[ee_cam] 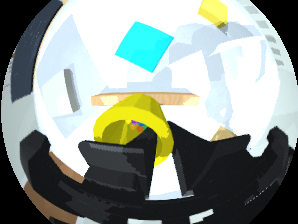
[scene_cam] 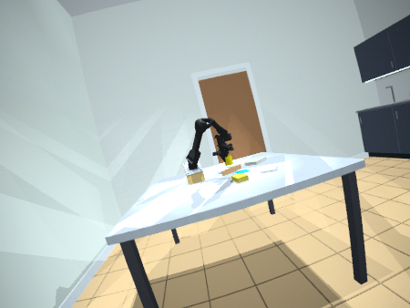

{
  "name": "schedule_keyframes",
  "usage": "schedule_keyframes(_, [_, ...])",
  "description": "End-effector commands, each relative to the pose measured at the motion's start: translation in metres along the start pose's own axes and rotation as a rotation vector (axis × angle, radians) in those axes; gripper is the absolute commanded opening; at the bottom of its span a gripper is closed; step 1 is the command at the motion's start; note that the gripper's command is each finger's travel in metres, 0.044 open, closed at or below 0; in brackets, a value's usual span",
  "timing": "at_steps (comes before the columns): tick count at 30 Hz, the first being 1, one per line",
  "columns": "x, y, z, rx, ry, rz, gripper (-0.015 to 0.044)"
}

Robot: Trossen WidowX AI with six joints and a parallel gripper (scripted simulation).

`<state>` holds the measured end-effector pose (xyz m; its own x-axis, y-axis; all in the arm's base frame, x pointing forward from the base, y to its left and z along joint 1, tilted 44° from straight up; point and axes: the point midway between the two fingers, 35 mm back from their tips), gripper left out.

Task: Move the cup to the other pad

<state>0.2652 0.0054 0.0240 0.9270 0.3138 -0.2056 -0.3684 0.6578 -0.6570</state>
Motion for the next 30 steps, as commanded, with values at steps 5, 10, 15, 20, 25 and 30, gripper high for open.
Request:
schedule_keyframes(5, [0.002, -0.023, 0.002, -0.003, -0.006, -0.002, 0.0])
schedule_keyframes(10, [0.003, -0.036, 0.002, -0.004, -0.006, -0.002, 0.0])
schedule_keyframes(15, [0.004, -0.051, 0.003, -0.005, -0.006, -0.002, 0.0])
schedule_keyframes(20, [0.005, -0.065, 0.003, -0.005, -0.006, -0.003, 0.0])
schedule_keyframes(25, [0.006, -0.079, 0.004, -0.006, -0.006, -0.003, 0.0])
schedule_keyframes(30, [0.007, -0.093, 0.005, -0.007, -0.006, -0.003, 0.0])
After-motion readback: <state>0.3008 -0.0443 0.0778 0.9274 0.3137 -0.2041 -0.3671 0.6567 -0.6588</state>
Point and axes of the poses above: the point midway between the two fingers, 35 mm back from their tips, its own z axis back along the fingers, its own x axis across the jaws, y = z × x, and after that the axes turned 5 degrees about -z, right-handed
